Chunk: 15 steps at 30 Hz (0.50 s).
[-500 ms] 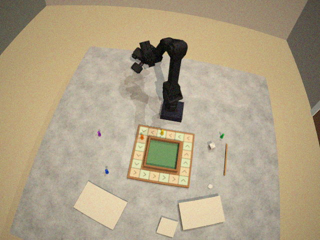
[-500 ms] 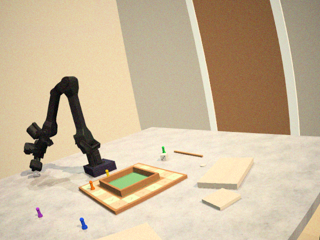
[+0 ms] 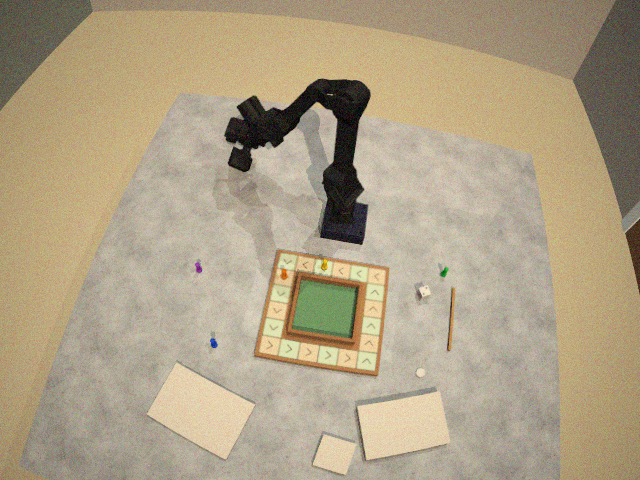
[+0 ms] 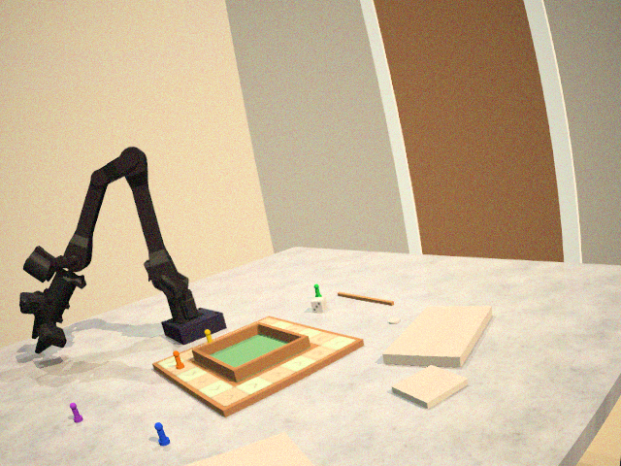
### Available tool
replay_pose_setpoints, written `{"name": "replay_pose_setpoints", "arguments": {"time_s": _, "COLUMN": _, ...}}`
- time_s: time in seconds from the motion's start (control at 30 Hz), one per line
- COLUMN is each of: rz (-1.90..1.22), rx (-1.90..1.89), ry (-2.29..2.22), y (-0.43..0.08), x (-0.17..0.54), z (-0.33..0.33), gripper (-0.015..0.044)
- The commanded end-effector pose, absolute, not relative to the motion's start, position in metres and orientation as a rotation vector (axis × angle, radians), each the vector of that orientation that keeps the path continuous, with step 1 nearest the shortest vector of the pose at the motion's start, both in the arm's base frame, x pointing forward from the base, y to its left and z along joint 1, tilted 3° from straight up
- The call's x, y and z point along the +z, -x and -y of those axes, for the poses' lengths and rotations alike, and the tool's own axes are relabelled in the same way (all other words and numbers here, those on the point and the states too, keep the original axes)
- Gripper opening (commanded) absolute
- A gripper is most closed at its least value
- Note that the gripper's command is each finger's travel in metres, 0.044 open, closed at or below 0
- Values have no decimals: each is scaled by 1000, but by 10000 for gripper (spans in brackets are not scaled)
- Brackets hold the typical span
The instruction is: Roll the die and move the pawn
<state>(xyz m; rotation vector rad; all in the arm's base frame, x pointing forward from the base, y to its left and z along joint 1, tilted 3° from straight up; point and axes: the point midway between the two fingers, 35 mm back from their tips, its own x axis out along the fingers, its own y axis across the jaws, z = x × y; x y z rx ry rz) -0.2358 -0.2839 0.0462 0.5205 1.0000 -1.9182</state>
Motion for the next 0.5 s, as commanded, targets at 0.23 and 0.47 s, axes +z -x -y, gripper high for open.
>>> {"name": "replay_pose_setpoints", "arguments": {"time_s": 0.23, "rz": -973, "rx": -1462, "ry": -458, "y": 67, "x": 40, "z": 362, "gripper": 275}}
{"name": "replay_pose_setpoints", "arguments": {"time_s": 0.47, "rz": -999, "rx": -1166, "ry": -438, "y": -58, "x": 37, "z": 359, "gripper": 275}}
